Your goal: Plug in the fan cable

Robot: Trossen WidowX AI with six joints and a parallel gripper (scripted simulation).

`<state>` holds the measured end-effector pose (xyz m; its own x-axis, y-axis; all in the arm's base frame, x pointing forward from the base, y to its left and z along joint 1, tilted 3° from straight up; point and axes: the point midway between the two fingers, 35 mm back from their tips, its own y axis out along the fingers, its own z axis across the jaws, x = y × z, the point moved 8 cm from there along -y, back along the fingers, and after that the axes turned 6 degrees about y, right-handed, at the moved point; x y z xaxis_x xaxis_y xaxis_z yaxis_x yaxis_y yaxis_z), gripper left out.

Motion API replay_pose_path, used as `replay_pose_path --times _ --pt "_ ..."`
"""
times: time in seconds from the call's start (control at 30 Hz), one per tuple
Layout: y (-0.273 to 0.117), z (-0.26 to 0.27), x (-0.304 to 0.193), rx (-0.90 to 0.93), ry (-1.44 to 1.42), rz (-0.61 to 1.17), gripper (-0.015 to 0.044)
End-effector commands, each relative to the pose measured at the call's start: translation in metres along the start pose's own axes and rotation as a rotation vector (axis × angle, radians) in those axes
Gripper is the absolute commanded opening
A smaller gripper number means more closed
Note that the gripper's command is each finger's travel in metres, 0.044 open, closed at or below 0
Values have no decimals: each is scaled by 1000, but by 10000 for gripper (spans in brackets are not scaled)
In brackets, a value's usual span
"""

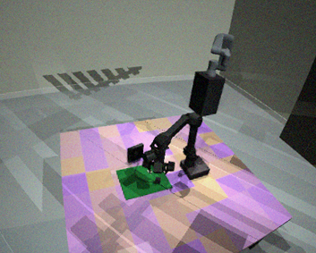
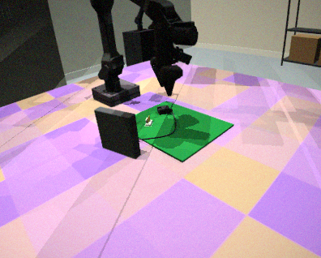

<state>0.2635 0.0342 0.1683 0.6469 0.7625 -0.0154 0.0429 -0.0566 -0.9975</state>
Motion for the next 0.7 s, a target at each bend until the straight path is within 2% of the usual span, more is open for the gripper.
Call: replay_pose_path --times 0.0,0.27,0.43,0.57,0.67 --pt "1 0 0 -2 3 1 440" --pt "0 0 0 0 0 0 440" --pt "-6 11 20 -26 1 201 309" --pt "-6 12 21 -29 0 212 210" --pt "-6 12 21 -29 0 212 210"
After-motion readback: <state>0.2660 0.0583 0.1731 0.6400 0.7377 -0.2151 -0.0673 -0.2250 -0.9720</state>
